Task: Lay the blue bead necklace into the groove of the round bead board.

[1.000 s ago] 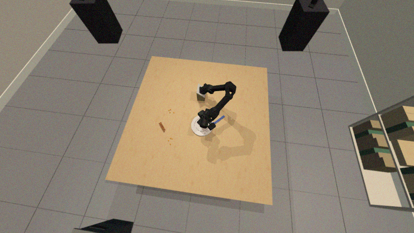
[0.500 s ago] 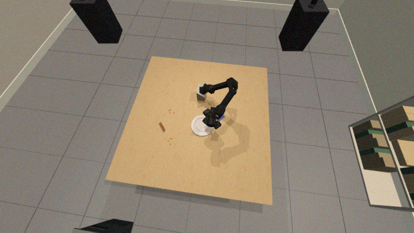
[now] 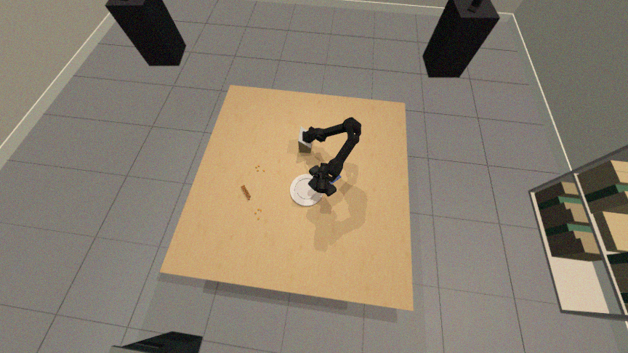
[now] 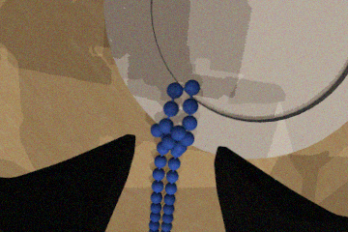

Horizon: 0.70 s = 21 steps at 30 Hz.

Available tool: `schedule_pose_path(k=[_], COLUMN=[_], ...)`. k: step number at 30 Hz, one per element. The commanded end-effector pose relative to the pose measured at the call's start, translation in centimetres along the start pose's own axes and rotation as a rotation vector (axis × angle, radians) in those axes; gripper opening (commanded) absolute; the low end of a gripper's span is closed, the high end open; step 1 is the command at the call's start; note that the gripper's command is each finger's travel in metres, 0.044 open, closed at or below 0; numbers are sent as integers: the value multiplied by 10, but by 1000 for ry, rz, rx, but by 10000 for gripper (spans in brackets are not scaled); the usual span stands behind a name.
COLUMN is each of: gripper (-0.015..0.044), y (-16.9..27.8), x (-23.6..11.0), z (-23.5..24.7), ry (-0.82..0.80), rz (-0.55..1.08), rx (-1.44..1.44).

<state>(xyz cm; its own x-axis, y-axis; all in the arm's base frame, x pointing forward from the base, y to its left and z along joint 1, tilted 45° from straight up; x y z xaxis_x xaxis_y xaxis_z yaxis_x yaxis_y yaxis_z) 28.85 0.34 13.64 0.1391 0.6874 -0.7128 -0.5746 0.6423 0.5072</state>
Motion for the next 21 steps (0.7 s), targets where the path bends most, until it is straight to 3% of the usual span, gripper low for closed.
schedule_pose_path(k=[1,21], gripper=[200,200], y=[1,3], x=[7,31], z=[-1,-1], ry=[3,4], rz=[3,7], rx=[4,7])
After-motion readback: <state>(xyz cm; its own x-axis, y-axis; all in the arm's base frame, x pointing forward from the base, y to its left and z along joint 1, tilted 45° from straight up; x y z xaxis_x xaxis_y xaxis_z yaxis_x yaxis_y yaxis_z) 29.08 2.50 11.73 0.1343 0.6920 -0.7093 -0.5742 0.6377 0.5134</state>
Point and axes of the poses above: the point midway between the two fingers, 35 mm back from their tips, its own x axis out along the fingers, its own z axis across the jaws, y = z × x, the point moved 8 cm from there along -x, back along the fingers, and after that the axes turned 1 degree about x, right-handed, at the moved point
